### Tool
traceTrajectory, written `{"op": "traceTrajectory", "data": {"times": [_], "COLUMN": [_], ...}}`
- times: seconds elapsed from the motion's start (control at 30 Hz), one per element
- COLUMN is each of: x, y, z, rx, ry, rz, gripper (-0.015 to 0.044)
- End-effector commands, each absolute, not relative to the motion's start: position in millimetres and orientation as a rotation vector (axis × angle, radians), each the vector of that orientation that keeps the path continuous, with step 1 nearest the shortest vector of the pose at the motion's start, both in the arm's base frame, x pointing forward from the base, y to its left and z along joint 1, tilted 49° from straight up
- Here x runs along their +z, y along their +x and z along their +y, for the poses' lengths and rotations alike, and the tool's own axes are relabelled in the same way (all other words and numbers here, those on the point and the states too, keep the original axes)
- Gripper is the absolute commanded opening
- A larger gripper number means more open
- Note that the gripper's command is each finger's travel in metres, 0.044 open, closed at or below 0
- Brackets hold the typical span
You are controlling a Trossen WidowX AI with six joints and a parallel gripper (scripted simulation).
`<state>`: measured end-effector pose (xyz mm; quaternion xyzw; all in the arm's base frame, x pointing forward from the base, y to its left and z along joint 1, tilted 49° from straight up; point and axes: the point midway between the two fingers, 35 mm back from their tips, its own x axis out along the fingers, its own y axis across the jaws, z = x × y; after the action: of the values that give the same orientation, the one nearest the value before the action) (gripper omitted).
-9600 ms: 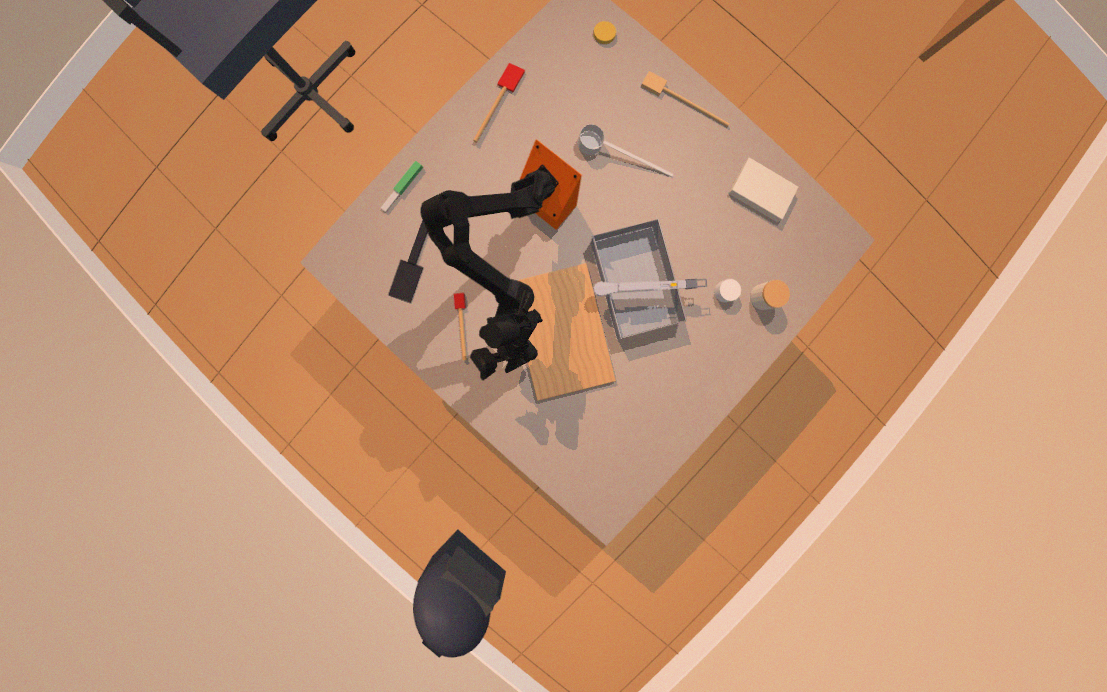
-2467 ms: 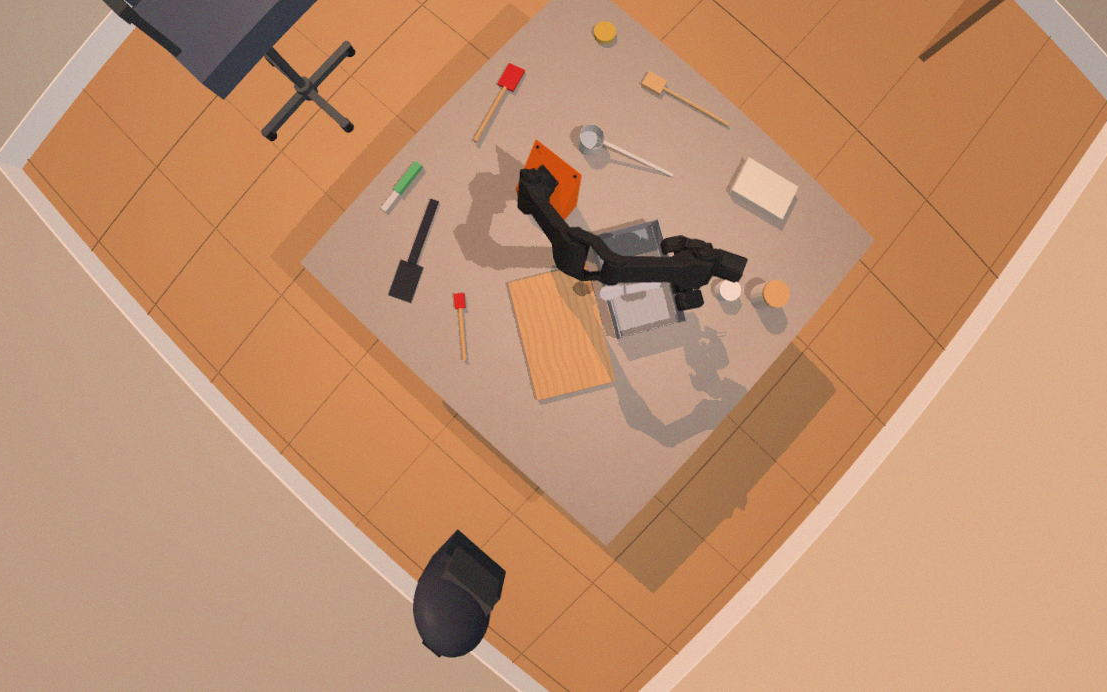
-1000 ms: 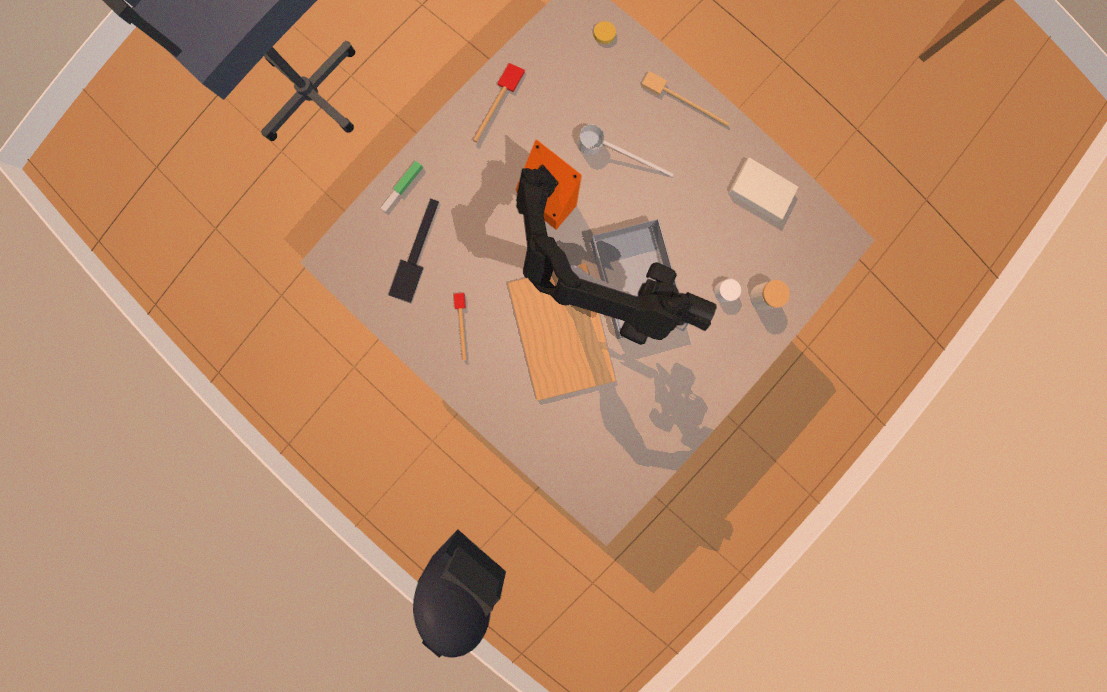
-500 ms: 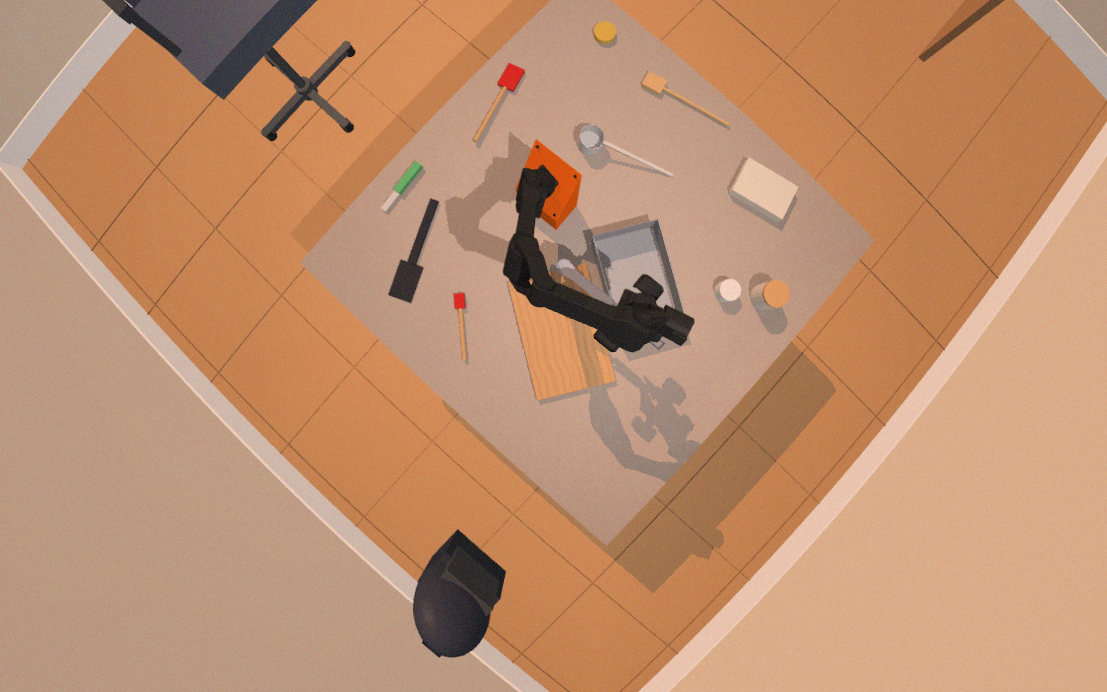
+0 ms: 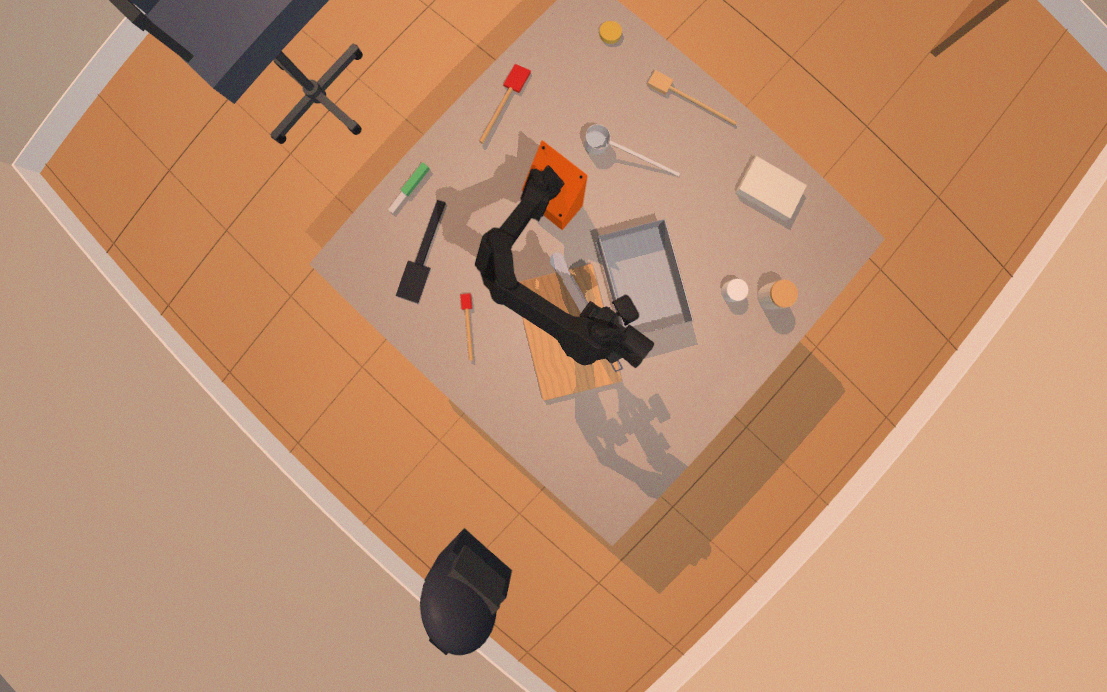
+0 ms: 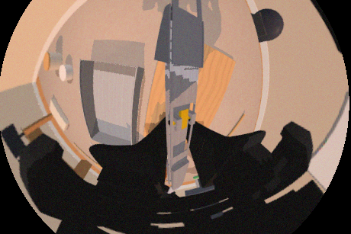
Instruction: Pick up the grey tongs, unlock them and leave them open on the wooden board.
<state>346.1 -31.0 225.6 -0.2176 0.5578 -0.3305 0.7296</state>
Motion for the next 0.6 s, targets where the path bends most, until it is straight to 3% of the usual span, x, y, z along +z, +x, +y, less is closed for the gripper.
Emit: {"op": "traceTrajectory", "data": {"times": [0.0, 0.57], "x": [241.0, 256.9], "y": [329.4, 309.1], "z": [-47.9, -66.5], "rx": [-0.803, -0.882], "ry": [-0.380, -0.268], "rz": [1.170, 1.096], "gripper": [-0.0150, -0.0150]}}
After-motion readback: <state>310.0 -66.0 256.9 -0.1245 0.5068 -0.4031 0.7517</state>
